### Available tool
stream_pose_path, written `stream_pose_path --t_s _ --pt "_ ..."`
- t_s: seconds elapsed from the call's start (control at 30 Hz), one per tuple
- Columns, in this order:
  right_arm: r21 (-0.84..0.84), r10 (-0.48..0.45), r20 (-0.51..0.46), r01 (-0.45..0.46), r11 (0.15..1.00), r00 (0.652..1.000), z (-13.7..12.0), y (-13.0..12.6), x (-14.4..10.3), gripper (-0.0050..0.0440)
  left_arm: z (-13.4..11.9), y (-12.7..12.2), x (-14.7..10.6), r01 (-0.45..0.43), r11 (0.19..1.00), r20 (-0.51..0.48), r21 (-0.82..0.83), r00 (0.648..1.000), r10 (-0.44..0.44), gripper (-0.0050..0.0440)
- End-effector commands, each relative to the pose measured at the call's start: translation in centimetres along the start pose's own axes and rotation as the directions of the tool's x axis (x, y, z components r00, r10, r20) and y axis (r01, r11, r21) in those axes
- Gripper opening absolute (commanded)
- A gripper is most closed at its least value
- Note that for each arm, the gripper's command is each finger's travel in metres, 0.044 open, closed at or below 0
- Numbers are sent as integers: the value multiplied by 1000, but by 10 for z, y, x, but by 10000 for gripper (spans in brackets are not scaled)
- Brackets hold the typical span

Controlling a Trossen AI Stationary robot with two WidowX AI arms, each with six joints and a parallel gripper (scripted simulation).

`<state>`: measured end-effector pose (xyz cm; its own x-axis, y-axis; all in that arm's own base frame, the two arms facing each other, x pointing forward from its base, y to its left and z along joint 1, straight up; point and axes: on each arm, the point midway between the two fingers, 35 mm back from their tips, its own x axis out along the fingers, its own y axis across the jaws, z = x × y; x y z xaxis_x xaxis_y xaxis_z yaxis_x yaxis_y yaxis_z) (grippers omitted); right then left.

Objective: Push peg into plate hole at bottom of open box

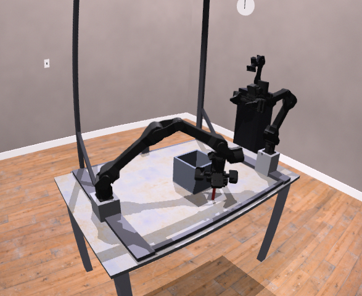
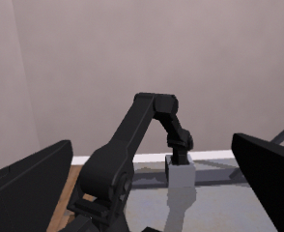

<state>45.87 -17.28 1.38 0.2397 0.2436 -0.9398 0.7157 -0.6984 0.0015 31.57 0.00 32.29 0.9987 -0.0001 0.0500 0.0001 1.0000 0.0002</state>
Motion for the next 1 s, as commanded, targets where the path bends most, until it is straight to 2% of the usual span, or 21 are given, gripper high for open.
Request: stream_pose_path --t_s 0.0,0.27,0.3,0.97 --pt "7 0 4 0 1000 1000 4 0 3 -50 1 -1 -2 6 1000 5 2 1000 -6 440" --pt "5 -1 3 1 1000 1000 4 0 5 -50 1 -1 -2 6 1000 5 2 1000 -6 440" --pt "-3 25 -5 -25 1000 1000 -2 5 -6 105 1 -1 -2 6 1000 5 2 1000 -6 440" --pt "-1 19 -3 -19 1000 1000 0 4 -3 105 1 -1 -2 6 1000 5 2 1000 -6 440"
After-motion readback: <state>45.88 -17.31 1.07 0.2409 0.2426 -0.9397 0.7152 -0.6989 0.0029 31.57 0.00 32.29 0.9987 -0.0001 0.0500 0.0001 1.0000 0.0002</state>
